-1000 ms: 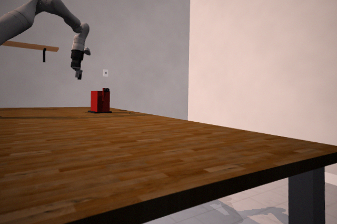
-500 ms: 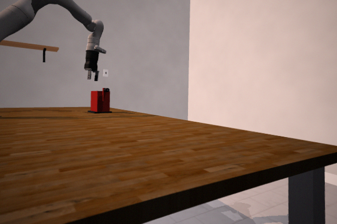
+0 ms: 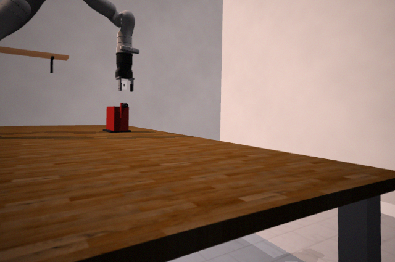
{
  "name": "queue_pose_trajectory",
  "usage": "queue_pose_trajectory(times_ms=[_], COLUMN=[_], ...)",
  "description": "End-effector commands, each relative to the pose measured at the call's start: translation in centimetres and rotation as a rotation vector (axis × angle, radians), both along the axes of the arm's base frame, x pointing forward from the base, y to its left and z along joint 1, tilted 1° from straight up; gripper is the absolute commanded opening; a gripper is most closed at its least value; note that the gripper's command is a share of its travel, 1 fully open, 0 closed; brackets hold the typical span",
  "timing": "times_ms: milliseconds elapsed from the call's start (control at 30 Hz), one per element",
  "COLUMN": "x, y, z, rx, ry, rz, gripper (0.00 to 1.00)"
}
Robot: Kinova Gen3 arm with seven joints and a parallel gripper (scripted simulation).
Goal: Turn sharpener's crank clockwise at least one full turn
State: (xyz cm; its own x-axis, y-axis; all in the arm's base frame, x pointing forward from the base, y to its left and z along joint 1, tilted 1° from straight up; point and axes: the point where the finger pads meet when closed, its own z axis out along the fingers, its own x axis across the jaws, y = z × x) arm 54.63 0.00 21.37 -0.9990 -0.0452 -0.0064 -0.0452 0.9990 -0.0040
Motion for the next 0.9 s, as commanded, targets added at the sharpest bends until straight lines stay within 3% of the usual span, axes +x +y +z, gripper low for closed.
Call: queue_pose_trajectory(times_ms=[0, 200, 233, 867], x=[0.31, 0.30, 0.30, 0.30], y=[-0.47, -0.47, -0.47, -0.47], z=[0.28, 0.26, 0.26, 0.26], rx=[0.011, 0.011, 0.011, 0.011], ry=[-0.012, -0.012, -0.012, -0.012], rz=[-0.016, -0.016, -0.016, -0.016], gripper=[1.00, 1.00, 0.00, 0.00])
